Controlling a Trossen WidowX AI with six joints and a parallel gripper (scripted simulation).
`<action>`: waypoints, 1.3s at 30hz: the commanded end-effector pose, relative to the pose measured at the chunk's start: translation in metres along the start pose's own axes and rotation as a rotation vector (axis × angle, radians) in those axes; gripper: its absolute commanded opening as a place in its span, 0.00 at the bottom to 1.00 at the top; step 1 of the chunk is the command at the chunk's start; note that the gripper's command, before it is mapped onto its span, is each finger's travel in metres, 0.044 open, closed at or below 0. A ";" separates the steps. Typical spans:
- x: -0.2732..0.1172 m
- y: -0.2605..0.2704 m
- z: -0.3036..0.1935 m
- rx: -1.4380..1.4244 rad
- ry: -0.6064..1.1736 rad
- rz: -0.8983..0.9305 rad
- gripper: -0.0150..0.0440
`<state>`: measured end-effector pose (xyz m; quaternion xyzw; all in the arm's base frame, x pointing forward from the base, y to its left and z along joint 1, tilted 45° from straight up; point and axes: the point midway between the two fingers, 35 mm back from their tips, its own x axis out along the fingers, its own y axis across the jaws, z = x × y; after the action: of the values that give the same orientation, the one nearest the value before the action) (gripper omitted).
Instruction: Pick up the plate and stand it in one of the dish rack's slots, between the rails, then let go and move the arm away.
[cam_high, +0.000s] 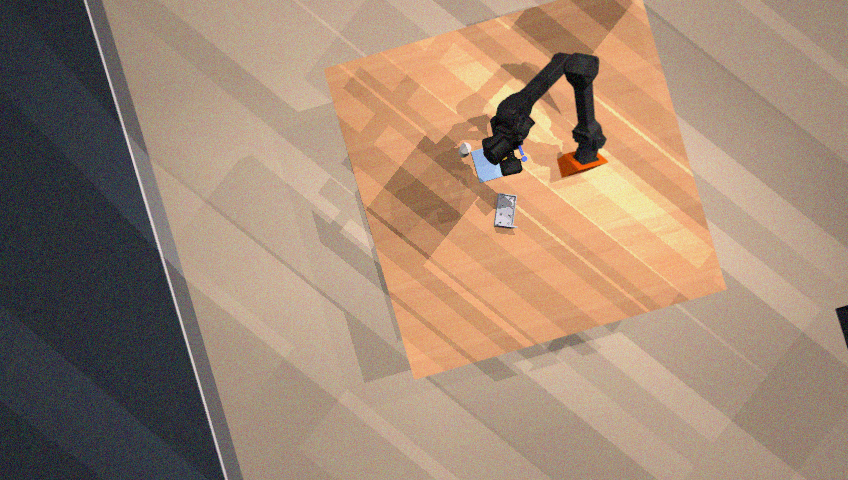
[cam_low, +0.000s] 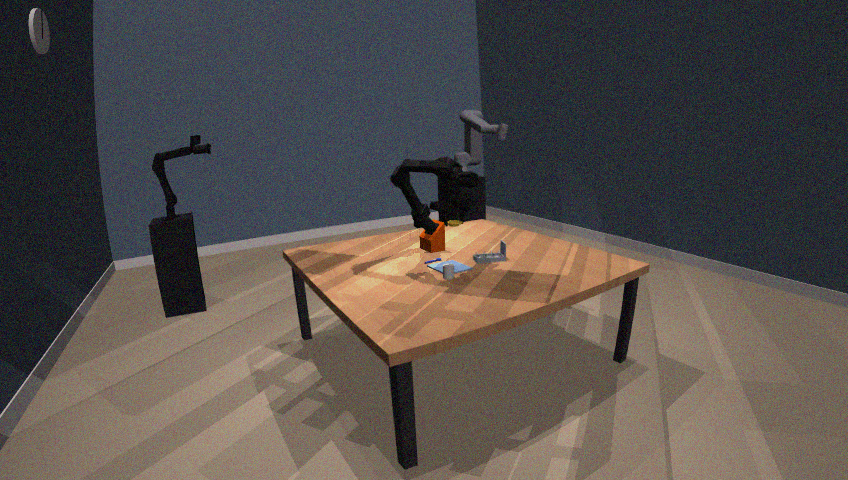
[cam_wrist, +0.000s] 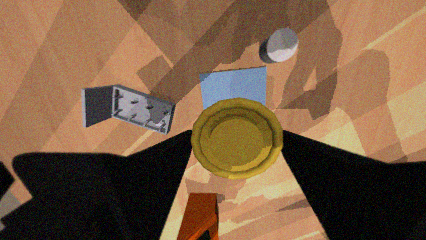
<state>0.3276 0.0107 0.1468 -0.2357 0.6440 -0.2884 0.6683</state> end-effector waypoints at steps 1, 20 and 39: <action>0.000 0.044 -0.021 0.102 0.011 0.003 0.25; 0.007 0.107 -0.069 0.320 0.037 0.005 0.25; 0.057 0.114 -0.078 -0.018 0.251 0.283 0.25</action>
<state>0.2634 0.0641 0.0308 -0.1148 0.7268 -0.2534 0.6280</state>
